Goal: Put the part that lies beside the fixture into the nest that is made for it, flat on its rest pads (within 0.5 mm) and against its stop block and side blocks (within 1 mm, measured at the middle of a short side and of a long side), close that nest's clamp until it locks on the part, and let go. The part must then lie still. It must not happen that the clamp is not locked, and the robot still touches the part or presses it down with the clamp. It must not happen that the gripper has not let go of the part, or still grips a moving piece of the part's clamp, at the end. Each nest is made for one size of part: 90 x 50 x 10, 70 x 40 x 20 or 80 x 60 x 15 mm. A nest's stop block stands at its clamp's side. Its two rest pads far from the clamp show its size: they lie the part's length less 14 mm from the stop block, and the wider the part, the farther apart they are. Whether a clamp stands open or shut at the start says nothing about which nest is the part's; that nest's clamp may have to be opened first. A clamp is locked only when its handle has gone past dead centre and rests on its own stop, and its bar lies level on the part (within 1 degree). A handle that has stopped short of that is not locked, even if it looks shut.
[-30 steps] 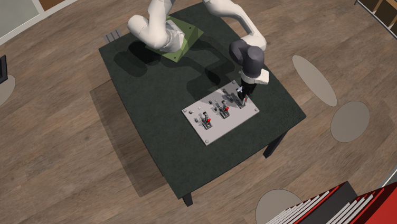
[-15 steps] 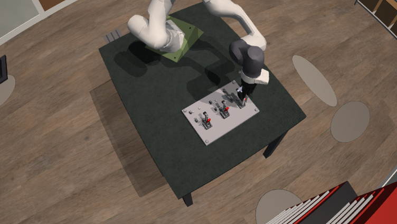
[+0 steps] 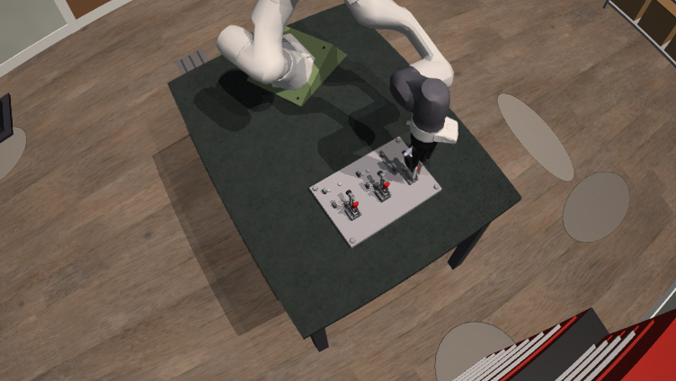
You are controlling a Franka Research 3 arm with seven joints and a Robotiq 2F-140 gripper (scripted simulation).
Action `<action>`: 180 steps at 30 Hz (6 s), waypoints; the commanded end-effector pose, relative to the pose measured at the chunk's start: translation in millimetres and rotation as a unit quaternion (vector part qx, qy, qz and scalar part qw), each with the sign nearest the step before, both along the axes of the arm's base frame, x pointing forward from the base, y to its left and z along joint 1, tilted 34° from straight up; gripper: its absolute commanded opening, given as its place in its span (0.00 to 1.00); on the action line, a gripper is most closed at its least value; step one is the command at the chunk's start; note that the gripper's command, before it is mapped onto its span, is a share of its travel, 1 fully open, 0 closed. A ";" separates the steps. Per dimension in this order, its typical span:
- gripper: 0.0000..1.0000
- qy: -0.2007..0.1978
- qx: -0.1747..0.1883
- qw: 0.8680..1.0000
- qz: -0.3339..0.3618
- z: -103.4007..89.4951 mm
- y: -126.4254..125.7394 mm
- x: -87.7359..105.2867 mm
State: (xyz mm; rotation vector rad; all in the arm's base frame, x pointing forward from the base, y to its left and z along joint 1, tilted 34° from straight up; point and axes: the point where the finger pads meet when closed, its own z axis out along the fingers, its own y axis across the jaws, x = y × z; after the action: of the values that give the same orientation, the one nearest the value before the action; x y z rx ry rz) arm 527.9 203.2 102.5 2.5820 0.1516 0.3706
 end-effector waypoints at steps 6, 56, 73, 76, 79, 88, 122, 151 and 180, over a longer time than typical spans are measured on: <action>0.00 0.000 0.001 1.000 0.001 -0.7 -0.1 2.0; 0.00 0.000 0.001 1.000 0.001 -5.7 -1.4 41.1; 0.00 0.000 0.001 1.000 0.001 -13.4 -5.5 51.3; 0.00 0.000 0.001 1.000 0.001 -14.6 -6.2 52.3; 0.00 0.000 0.001 1.000 0.001 -15.4 -6.7 53.2; 0.00 0.000 0.001 1.000 0.001 -16.4 -7.2 54.1; 0.00 0.000 0.001 1.000 0.001 -19.2 -8.8 56.7; 0.00 0.000 0.001 1.000 0.001 -21.8 -10.2 59.3; 0.28 0.000 0.001 1.000 0.001 -21.8 -10.2 59.3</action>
State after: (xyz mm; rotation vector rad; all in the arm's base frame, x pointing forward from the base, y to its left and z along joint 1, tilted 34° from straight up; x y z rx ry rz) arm 586.3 192.9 81.4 2.5835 0.1524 0.3682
